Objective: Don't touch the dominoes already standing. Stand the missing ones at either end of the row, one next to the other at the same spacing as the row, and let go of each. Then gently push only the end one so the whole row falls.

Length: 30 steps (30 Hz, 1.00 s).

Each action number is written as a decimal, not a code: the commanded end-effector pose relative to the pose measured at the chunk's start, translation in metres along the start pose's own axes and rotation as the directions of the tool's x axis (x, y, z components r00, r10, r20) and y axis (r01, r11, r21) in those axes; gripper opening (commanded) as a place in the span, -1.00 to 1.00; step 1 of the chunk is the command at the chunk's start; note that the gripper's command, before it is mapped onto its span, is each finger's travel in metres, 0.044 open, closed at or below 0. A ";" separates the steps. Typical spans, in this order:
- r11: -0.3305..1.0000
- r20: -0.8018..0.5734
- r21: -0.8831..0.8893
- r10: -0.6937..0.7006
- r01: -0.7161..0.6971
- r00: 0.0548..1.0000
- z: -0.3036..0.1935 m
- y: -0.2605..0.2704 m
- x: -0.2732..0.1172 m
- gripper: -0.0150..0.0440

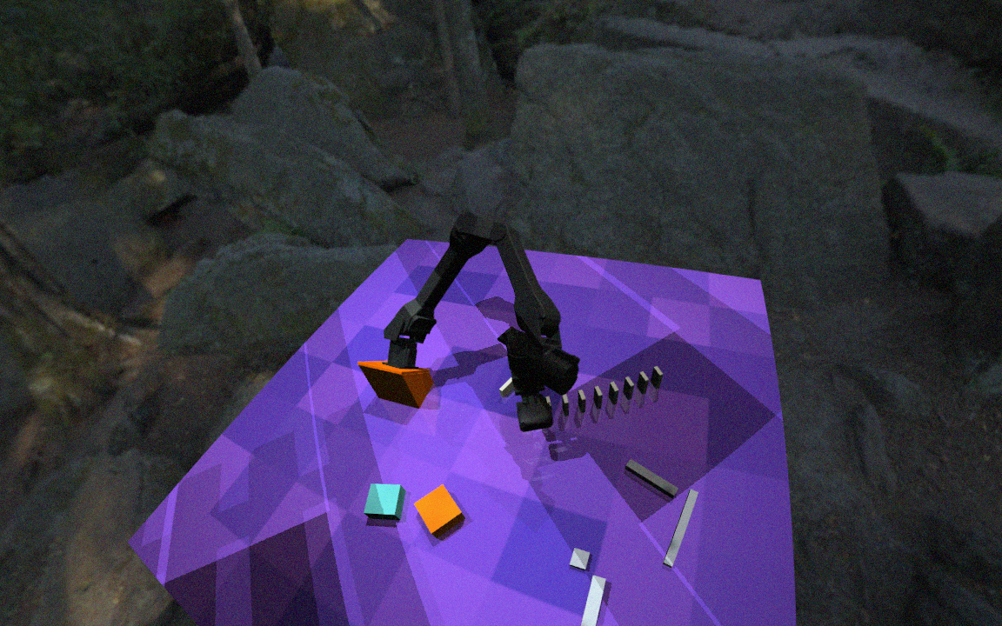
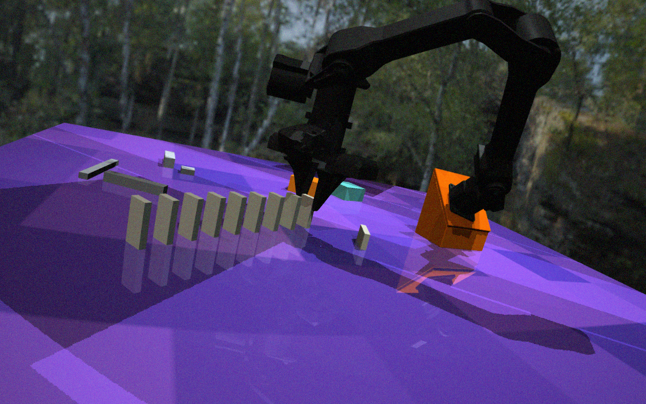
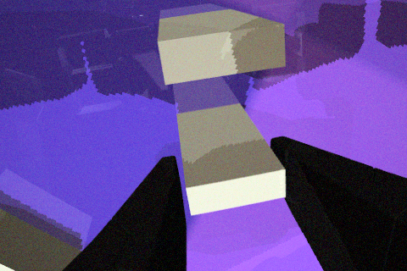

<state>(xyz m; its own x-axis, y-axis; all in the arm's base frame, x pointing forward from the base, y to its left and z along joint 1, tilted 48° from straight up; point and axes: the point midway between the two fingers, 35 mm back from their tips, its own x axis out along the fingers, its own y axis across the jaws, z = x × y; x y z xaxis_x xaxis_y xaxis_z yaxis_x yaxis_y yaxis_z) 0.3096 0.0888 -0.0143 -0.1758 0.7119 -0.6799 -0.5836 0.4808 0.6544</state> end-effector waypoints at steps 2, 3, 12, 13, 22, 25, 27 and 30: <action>1.000 0.004 0.003 0.001 -0.001 1.000 0.000 0.000 0.000 0.32; 1.000 0.004 0.003 0.001 -0.001 1.000 0.000 0.000 0.000 0.41; 1.000 0.004 0.003 0.001 -0.001 1.000 0.000 0.000 0.000 1.00; 1.000 0.004 0.003 0.000 0.000 1.000 0.001 0.000 -0.003 1.00; 1.000 -0.003 0.002 -0.004 0.004 1.000 -0.001 -0.001 -0.127 1.00; 1.000 -0.003 0.002 -0.004 0.004 1.000 -0.001 -0.001 -0.129 1.00; 1.000 -0.003 0.002 -0.004 0.004 1.000 -0.001 -0.001 -0.129 1.00; 0.996 -0.003 -0.086 -0.005 0.005 1.000 0.000 0.012 -0.121 1.00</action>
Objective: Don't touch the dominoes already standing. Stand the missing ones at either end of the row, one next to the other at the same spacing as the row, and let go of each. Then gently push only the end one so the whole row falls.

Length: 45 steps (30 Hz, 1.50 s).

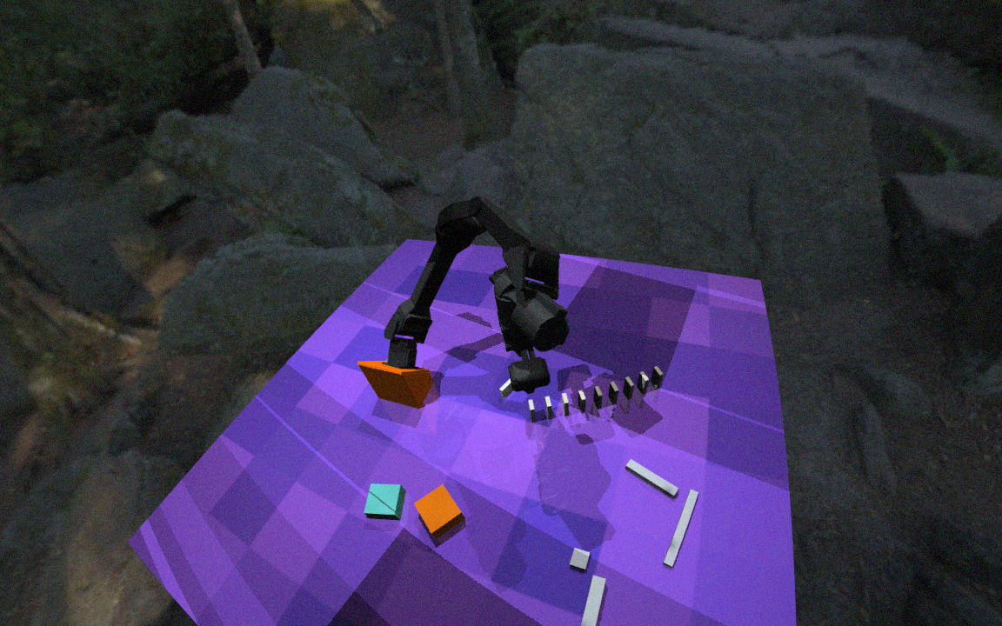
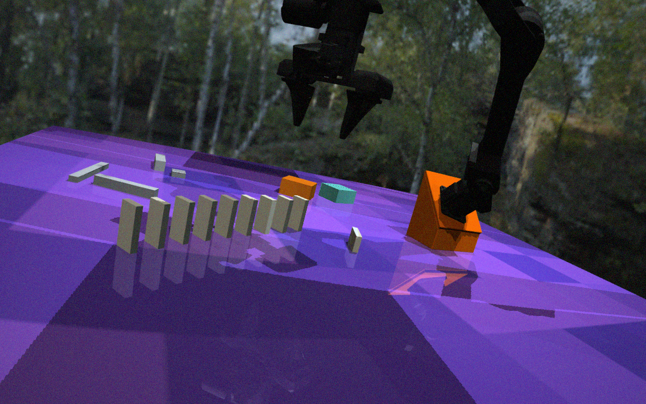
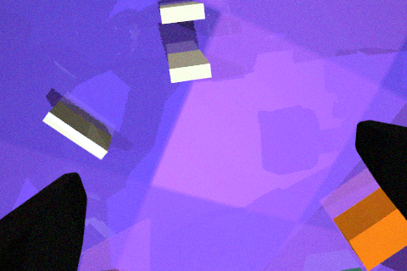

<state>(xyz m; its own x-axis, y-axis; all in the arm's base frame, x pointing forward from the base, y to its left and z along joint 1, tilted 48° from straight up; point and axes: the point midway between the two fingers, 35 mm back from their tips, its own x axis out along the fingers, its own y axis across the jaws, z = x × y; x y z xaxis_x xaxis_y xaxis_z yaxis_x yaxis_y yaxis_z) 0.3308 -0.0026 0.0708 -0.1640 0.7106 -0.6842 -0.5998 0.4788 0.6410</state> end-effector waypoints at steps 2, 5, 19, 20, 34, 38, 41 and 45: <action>0.982 -0.010 -0.188 0.004 -0.006 1.000 0.001 0.031 0.018 1.00; 0.932 -0.009 -0.363 0.004 -0.007 1.000 -0.003 0.058 0.037 1.00; 0.762 -0.006 -0.648 0.012 -0.013 1.000 -0.021 0.103 0.084 1.00; 0.762 -0.006 -0.648 0.011 -0.012 1.000 -0.021 0.103 0.092 1.00; 0.761 -0.004 -0.648 0.016 -0.014 1.000 -0.023 0.105 0.144 1.00; 0.761 -0.004 -0.648 0.016 -0.015 1.000 -0.023 0.106 0.150 1.00; 0.761 -0.004 -0.648 0.016 -0.015 1.000 -0.024 0.106 0.152 1.00; 0.761 -0.004 -0.648 0.016 -0.015 1.000 -0.024 0.106 0.152 0.82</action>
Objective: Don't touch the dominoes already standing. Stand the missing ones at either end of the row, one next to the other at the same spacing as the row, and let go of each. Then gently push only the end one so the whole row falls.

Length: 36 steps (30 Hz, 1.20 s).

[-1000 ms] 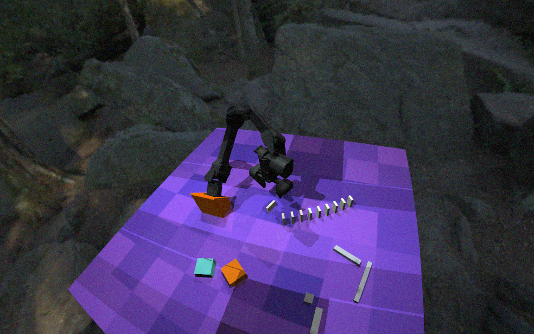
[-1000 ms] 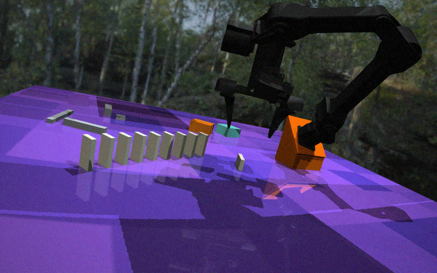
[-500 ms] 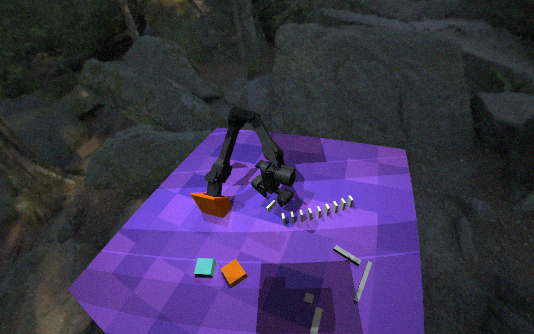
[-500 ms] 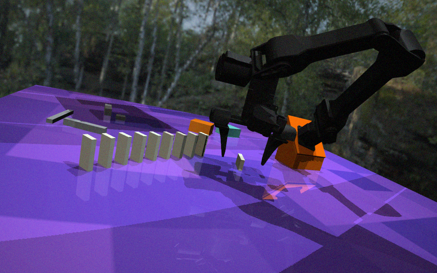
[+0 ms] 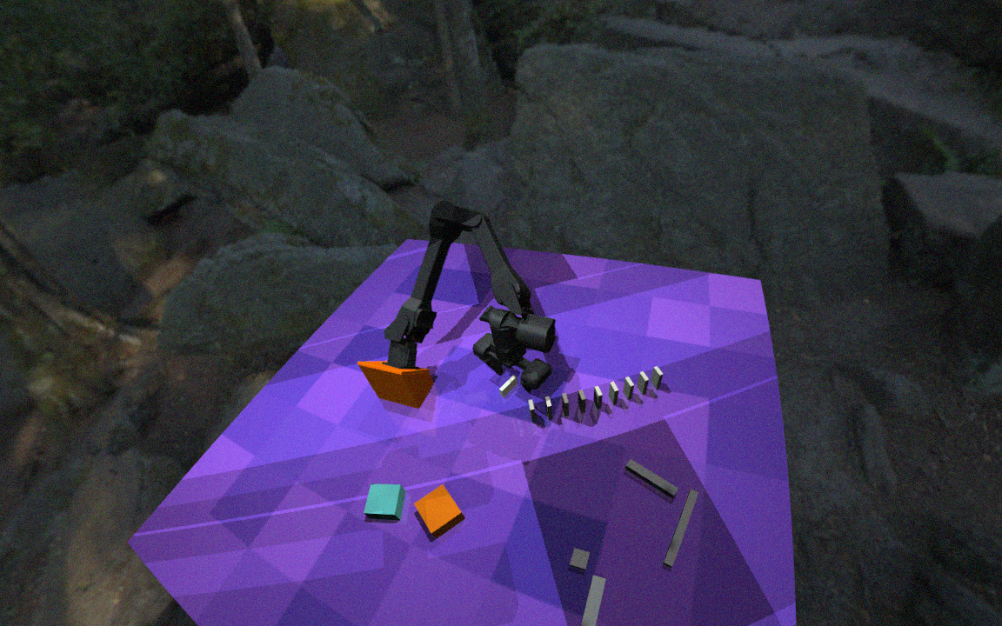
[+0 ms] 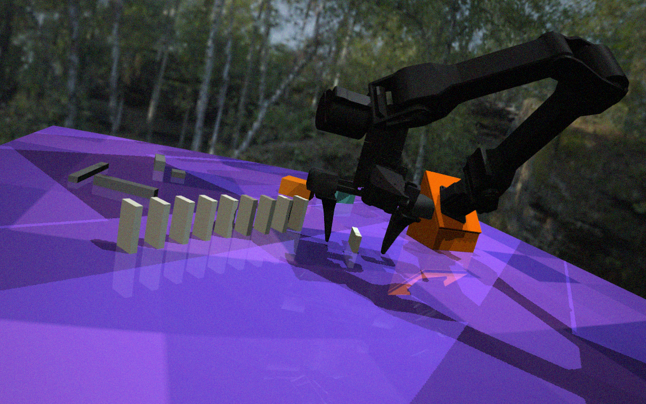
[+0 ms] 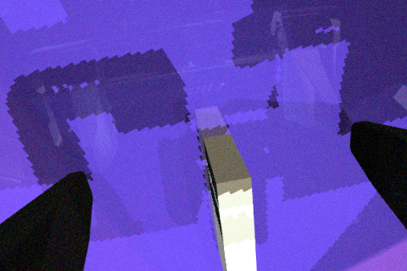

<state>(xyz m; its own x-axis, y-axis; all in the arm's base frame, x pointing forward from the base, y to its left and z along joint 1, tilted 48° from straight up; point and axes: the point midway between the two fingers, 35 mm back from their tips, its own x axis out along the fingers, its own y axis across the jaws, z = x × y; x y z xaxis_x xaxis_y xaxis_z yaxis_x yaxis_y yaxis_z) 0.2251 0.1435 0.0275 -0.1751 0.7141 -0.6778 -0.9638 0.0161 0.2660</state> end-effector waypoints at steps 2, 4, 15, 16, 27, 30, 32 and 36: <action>1.000 0.003 0.008 0.002 -0.002 1.000 -0.001 0.001 0.001 0.64; 1.000 0.003 0.008 0.002 -0.002 1.000 -0.001 0.001 0.001 0.47; 1.000 0.003 0.008 0.002 -0.002 1.000 -0.001 0.001 0.001 -0.41; 1.000 0.003 0.008 0.002 -0.002 1.000 -0.001 0.001 0.001 -0.41; 1.000 0.000 0.008 0.002 -0.002 1.000 -0.004 0.006 -0.076 -0.41; 1.000 -0.001 0.009 0.002 -0.002 1.000 -0.005 0.009 -0.112 -0.41; 1.000 -0.001 0.009 0.002 -0.002 1.000 -0.005 0.009 -0.114 -0.41; 1.000 -0.001 0.009 0.002 -0.002 1.000 -0.005 0.009 -0.114 -0.41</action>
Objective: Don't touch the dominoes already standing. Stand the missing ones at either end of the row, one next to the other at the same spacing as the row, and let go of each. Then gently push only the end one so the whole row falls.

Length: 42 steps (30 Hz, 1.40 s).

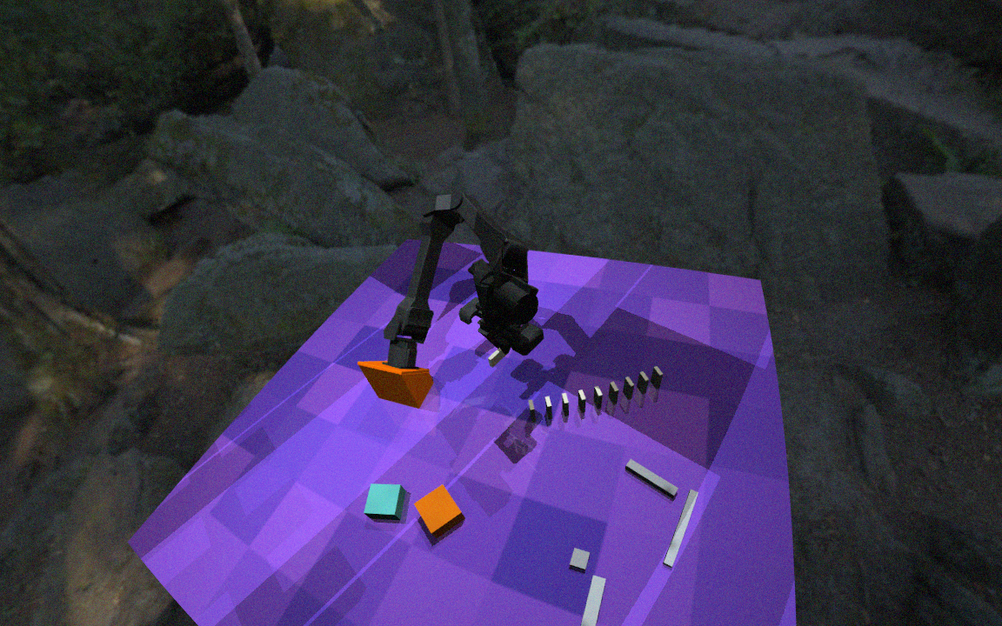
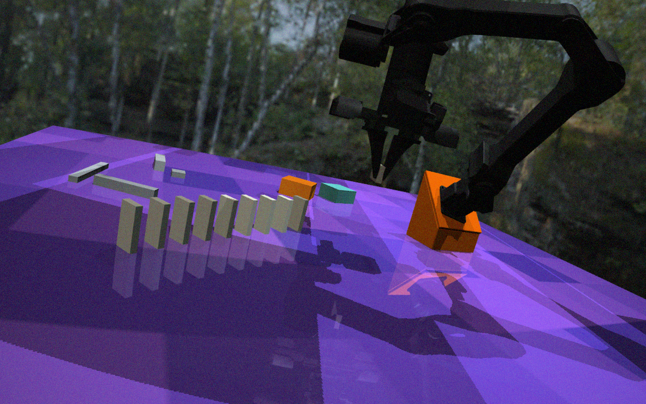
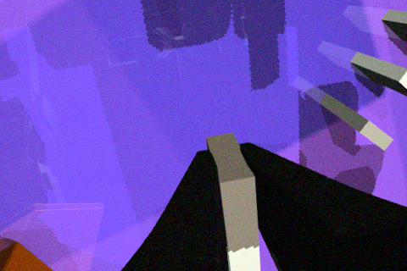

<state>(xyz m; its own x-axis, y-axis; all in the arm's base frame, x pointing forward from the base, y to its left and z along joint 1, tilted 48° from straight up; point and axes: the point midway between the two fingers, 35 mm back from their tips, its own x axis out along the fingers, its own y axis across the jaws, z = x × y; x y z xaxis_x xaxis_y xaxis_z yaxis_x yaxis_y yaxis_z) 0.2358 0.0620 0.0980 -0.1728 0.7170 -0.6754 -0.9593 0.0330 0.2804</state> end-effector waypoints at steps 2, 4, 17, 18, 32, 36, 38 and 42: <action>0.999 -0.007 0.033 0.002 -0.002 1.000 0.006 0.003 -0.006 -0.41; 0.987 -0.012 0.160 0.000 0.002 1.000 0.020 0.004 -0.007 -0.41; 0.482 -0.008 0.876 -0.001 0.007 1.000 0.116 0.044 -0.006 -0.41; 0.420 -0.005 0.908 0.001 0.004 1.000 0.123 0.049 -0.006 -0.41; 0.327 -0.004 0.945 0.003 0.003 1.000 0.133 0.057 -0.006 -0.41; 0.361 -0.080 0.929 -0.033 0.087 0.996 0.125 0.055 0.006 -0.41; 0.379 -0.122 0.915 -0.060 0.135 0.991 0.120 0.054 0.012 -0.41; 0.410 -0.193 0.883 -0.123 0.227 0.973 0.112 0.051 0.024 -0.41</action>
<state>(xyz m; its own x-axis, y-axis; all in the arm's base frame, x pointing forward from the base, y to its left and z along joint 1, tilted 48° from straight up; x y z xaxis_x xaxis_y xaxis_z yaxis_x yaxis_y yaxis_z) 0.2092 0.1583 0.1804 -0.1265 0.5955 -0.7933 -0.2101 0.7655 0.6082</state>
